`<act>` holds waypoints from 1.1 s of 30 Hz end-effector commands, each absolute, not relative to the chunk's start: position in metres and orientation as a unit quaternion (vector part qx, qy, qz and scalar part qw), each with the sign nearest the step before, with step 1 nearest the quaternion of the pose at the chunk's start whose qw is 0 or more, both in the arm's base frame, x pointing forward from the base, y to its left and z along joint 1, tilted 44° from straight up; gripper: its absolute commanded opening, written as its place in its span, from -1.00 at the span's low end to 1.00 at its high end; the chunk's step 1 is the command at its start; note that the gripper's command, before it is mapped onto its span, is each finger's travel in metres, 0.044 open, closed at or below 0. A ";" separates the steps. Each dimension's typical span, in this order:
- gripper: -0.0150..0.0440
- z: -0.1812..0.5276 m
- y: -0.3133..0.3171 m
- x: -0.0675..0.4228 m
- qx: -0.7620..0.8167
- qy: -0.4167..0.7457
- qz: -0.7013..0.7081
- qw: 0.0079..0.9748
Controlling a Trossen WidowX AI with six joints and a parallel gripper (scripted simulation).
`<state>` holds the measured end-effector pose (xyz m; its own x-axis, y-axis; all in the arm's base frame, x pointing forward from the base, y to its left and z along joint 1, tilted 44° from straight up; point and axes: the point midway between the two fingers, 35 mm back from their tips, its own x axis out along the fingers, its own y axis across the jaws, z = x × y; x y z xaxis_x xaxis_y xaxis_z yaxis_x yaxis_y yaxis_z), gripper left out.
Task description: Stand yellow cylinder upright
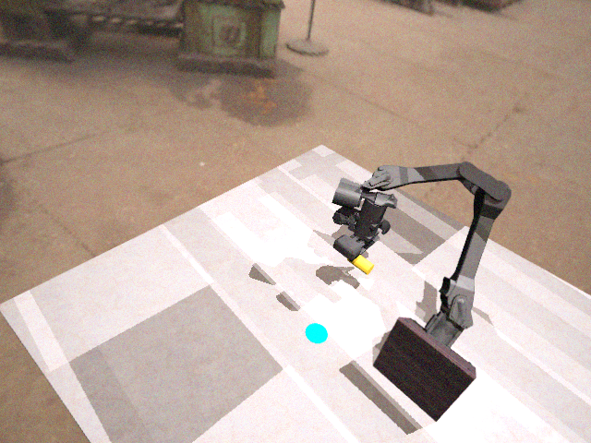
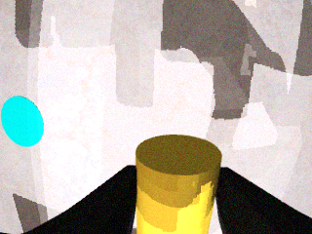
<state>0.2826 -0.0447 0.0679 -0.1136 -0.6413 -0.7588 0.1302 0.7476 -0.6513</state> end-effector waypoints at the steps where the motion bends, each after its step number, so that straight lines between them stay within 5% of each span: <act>1: -0.14 0.060 -0.035 0.286 -0.211 0.695 -0.273 0.631; 33: -0.14 -0.008 0.045 0.285 -0.417 0.750 -0.022 0.512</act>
<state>0.2854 0.0387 -0.0019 -0.1256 -0.6502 -0.7493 -0.5578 0.6709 -0.4886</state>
